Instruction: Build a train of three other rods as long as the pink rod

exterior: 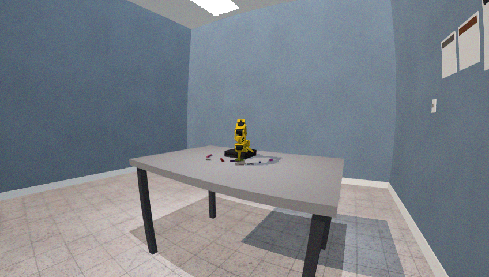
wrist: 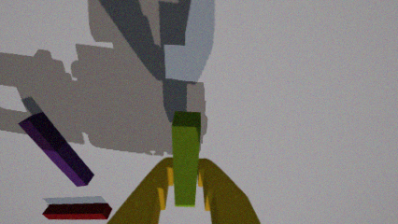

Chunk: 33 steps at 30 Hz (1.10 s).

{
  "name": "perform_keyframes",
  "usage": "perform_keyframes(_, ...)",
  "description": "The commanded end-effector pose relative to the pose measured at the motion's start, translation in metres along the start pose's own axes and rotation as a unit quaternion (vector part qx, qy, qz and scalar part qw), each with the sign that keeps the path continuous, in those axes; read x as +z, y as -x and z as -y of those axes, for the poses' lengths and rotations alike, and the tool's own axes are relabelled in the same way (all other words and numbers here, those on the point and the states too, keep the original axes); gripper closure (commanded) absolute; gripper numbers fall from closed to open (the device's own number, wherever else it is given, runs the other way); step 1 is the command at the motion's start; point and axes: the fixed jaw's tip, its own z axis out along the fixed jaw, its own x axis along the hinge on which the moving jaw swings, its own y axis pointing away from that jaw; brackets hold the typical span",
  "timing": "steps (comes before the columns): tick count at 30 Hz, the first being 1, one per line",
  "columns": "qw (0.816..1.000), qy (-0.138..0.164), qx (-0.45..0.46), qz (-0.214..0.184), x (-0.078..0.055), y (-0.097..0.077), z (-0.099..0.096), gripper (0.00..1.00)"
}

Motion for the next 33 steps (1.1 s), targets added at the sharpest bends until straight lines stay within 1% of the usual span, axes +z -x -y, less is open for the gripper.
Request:
perform_keyframes(1, 1.000, -0.011, -0.011, -0.001, -0.005, 0.005, 0.001, 1.00)
perform_keyframes(4, 0.999, -0.011, -0.036, -0.002, -0.004, 0.019, -0.002, 1.00)
perform_keyframes(7, 0.998, -0.011, -0.068, -0.003, -0.003, 0.036, -0.009, 1.00)
perform_keyframes(12, 0.992, -0.010, -0.129, -0.005, 0.000, 0.065, -0.025, 1.00)
perform_keyframes(16, 0.986, -0.010, -0.167, -0.007, 0.003, 0.081, -0.037, 1.00)
perform_keyframes(18, 0.986, -0.010, -0.167, -0.007, 0.003, 0.081, -0.037, 1.00)
perform_keyframes(23, 0.982, -0.010, -0.189, -0.008, 0.004, 0.090, -0.046, 1.00)
perform_keyframes(33, 0.982, -0.010, -0.190, -0.008, 0.004, 0.090, -0.046, 1.00)
